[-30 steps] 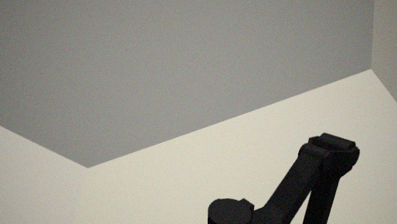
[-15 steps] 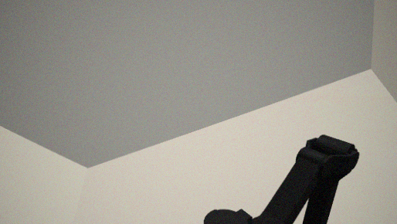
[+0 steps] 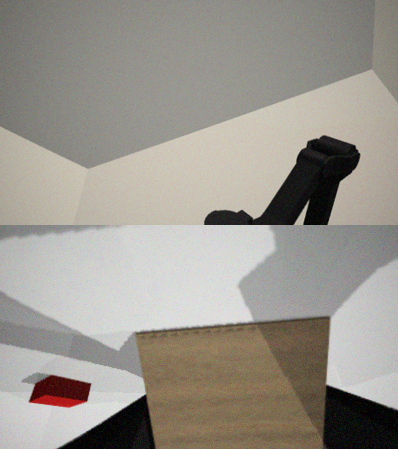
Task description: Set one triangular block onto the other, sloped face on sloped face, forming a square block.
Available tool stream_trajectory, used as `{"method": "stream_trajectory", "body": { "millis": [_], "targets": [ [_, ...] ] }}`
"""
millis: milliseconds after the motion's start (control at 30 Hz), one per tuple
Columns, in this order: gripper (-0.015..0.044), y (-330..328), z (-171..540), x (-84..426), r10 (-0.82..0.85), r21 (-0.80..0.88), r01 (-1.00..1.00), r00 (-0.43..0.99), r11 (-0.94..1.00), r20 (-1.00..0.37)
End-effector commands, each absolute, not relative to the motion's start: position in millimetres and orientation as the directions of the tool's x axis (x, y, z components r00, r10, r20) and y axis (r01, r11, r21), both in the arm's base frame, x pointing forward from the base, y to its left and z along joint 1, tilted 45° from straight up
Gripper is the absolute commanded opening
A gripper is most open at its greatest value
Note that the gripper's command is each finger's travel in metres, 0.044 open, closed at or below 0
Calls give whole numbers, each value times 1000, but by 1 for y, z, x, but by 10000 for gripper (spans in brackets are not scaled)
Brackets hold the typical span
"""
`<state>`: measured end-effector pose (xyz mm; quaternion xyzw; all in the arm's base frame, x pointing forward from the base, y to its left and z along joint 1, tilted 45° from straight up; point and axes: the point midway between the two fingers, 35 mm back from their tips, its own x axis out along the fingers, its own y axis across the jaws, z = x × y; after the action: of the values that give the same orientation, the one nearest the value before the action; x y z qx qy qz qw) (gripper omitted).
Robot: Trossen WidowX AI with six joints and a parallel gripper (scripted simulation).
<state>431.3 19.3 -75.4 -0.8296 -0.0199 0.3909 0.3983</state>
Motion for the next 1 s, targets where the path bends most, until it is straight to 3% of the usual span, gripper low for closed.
{"method": "stream_trajectory", "body": {
  "millis": [0, 133, 467, 967],
  "targets": [
    [282, 19, -75, 431, 344, -676, -279, 693, -682, -633],
    [255, 19, -75, 431, 344, -676, -279, 693, -682, -633],
    [0, 1, -58, 434, 342, -673, -280, 692, -685, -635],
    [0, -48, -8, 431, 340, -672, -279, 694, -686, -635]
  ]
}}
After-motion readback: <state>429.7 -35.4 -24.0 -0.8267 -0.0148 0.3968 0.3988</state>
